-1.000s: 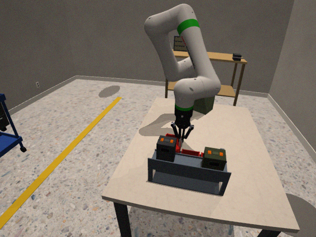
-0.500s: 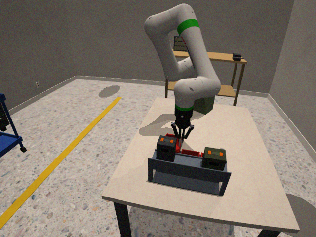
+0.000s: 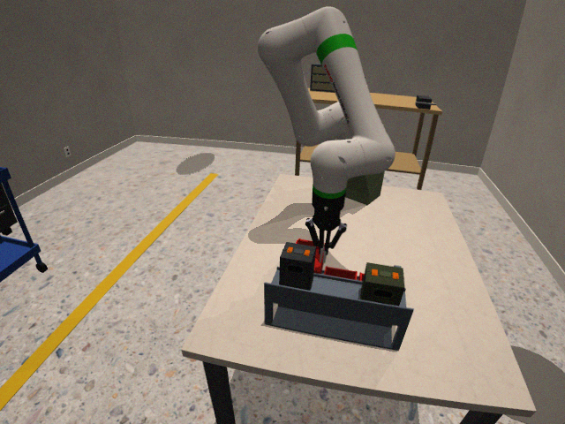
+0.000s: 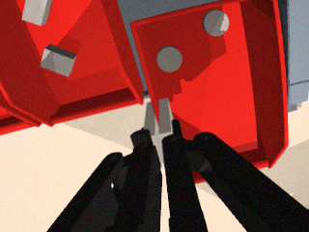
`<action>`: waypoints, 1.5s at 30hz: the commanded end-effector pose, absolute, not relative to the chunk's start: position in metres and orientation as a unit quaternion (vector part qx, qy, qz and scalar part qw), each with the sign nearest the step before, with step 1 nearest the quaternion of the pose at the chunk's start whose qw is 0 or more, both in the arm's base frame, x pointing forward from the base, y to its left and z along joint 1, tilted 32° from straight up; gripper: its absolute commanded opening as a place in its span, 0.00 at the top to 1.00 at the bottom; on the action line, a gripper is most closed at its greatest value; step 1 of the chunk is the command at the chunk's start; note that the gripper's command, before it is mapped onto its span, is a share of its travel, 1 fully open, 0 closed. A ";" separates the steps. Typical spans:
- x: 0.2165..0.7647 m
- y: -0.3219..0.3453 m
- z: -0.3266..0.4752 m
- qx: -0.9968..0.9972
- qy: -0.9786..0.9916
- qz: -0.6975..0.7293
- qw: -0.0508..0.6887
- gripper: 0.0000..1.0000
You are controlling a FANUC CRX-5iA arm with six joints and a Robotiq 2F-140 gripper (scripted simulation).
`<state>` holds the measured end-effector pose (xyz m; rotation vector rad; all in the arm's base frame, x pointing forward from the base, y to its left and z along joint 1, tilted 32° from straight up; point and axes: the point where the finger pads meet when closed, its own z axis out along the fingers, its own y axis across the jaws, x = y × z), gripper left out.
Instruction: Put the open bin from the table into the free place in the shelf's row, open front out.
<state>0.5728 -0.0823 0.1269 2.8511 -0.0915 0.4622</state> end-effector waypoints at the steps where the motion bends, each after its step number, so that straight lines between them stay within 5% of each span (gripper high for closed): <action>1: 0.573 -0.082 0.127 0.979 -0.031 0.159 0.126 1.00; 45: 0.587 -0.082 0.132 0.976 -0.029 0.175 0.126 1.00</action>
